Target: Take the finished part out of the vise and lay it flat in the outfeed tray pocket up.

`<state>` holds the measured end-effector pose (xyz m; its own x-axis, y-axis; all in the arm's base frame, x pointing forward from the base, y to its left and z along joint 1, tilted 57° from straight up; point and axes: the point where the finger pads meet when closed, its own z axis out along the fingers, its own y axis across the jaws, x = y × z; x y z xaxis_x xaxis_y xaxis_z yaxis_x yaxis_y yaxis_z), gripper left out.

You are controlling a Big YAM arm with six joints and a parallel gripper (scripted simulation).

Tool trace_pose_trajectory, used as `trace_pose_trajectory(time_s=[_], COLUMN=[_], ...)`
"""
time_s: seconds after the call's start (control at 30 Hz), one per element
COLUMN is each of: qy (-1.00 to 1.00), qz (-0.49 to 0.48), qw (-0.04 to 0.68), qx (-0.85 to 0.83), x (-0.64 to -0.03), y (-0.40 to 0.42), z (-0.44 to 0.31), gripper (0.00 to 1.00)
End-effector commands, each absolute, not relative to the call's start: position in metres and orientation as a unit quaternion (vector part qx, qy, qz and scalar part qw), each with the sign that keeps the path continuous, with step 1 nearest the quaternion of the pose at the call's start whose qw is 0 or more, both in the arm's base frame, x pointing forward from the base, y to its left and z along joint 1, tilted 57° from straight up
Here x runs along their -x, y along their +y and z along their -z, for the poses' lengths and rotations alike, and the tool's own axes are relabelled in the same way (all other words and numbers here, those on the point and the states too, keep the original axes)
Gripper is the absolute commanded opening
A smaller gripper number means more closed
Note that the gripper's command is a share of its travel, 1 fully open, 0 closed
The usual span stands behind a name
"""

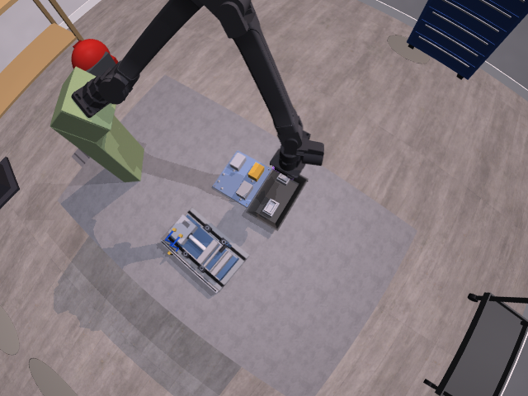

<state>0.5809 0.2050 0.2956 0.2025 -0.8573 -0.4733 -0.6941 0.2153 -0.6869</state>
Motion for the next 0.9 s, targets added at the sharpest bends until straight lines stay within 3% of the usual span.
trace_pose_trajectory(time_s=[0.0, 0.87], qy=[0.613, 0.609], qz=[0.108, 0.113], qw=[0.490, 0.495], qx=[0.610, 0.609], x=[-0.5797, -0.5854], y=[0.1904, 0.1927], z=[-0.3419, -0.3426], gripper=[0.00, 0.00])
